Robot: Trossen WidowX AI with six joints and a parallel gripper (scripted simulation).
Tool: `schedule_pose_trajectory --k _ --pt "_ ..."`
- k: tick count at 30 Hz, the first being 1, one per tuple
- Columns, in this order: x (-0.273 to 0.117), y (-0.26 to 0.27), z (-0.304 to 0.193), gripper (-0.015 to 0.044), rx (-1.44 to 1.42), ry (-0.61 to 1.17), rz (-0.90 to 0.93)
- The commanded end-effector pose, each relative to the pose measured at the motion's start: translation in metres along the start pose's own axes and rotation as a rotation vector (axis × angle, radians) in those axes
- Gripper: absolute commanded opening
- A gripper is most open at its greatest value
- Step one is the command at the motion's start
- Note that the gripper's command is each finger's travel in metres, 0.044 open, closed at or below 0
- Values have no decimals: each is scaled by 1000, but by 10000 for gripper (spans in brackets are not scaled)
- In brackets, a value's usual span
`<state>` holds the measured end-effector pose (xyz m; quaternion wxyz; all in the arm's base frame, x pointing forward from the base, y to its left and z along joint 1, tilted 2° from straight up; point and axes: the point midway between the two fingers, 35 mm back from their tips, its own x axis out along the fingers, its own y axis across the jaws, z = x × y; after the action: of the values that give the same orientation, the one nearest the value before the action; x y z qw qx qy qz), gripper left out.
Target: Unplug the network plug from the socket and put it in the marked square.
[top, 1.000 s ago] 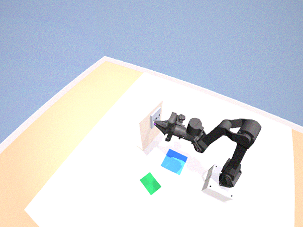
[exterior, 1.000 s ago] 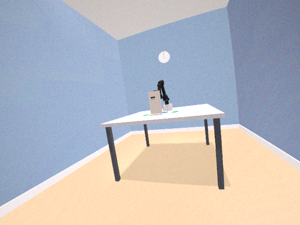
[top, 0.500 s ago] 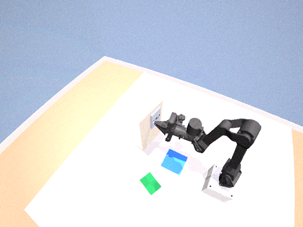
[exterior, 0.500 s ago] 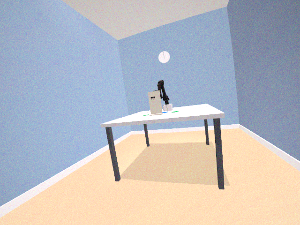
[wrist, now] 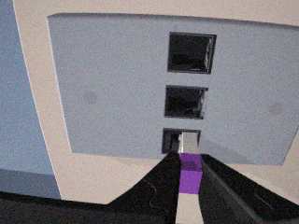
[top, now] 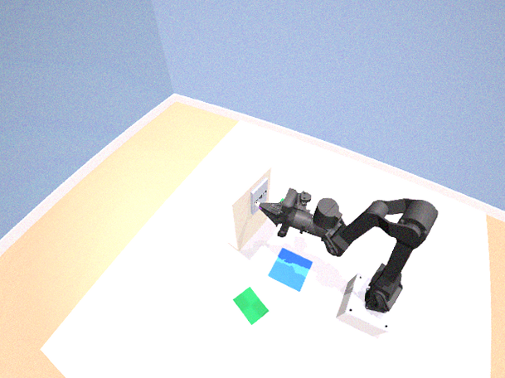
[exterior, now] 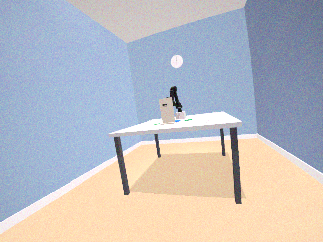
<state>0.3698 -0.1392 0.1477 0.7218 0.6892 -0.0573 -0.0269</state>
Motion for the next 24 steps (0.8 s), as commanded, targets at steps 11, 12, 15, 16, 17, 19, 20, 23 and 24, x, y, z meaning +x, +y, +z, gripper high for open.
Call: schedule_pose_trajectory --k 11,12,15,16,17,19,20,23,24 --pt "-9 0 -2 0 6 -1 -1" --pt "-10 0 -2 0 6 -1 -1" --pt "-12 0 -3 0 6 -1 -1" --pt "-12 0 -3 0 6 -1 -2" --pt "-13 0 -3 0 6 -1 -2" --pt "-14 -1 -3 0 6 -1 -2" --pt "-15 -1 -3 0 6 -1 -2" --pt "-17 -1 -3 0 6 -1 -2" --pt "-17 -1 -4 0 6 -1 -2"
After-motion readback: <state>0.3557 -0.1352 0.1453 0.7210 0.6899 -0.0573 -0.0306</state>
